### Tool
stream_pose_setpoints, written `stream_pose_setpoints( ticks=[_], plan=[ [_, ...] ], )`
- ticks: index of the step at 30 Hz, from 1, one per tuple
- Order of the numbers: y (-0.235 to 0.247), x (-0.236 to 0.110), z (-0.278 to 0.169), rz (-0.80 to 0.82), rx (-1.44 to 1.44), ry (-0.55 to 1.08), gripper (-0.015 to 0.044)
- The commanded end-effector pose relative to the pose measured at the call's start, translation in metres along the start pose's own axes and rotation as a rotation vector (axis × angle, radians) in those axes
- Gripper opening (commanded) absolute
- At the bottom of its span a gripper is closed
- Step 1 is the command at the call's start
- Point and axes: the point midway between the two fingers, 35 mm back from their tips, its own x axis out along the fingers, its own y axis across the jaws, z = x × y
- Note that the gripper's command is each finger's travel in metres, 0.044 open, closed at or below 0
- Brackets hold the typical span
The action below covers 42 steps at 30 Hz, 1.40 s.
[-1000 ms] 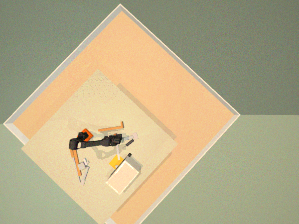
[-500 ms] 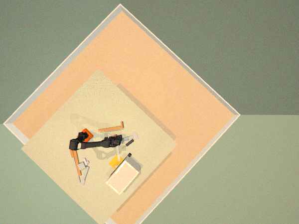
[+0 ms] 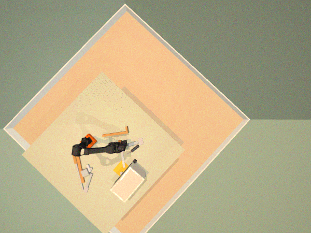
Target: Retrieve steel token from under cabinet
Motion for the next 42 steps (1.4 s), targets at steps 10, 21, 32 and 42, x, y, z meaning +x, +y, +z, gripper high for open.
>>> stream_pose_setpoints(
  ticks=[10,21,32,42],
  plan=[
    [0.001,0.002,0.001,0.004,0.002,-0.001,0.0217],
    [0.001,0.002,0.001,0.004,0.002,-0.001,0.0105],
    [0.001,0.002,0.007,0.003,-0.001,-0.002,0.0000],
    [0.000,0.002,0.024,0.001,-0.007,-0.004,0.0000]
  ],
)
